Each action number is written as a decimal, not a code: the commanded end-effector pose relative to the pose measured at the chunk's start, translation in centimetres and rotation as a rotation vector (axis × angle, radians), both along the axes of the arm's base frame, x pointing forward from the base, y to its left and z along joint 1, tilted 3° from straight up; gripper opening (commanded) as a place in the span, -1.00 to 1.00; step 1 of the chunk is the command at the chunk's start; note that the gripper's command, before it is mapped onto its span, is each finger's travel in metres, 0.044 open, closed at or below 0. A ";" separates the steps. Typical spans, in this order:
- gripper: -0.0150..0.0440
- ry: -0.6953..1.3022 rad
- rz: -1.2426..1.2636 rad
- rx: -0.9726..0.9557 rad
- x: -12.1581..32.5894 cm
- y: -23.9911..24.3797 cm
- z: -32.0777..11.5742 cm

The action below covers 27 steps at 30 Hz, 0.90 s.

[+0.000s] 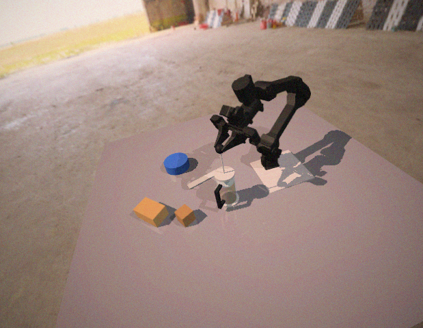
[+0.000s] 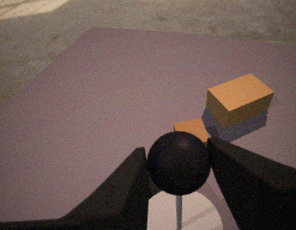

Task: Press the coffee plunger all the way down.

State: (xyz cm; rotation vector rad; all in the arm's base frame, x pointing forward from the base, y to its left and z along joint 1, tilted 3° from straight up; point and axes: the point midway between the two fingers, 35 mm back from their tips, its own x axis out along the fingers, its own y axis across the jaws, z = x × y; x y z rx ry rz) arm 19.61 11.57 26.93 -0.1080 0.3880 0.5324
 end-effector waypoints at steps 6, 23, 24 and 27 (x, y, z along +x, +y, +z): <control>-0.07 0.055 -0.003 -0.028 0.3 0.2 -3.4; -0.07 0.055 -0.003 -0.028 0.6 0.4 -6.1; -0.07 0.055 -0.003 -0.028 0.6 0.4 -6.3; -0.07 0.055 -0.003 -0.028 0.7 0.5 -6.8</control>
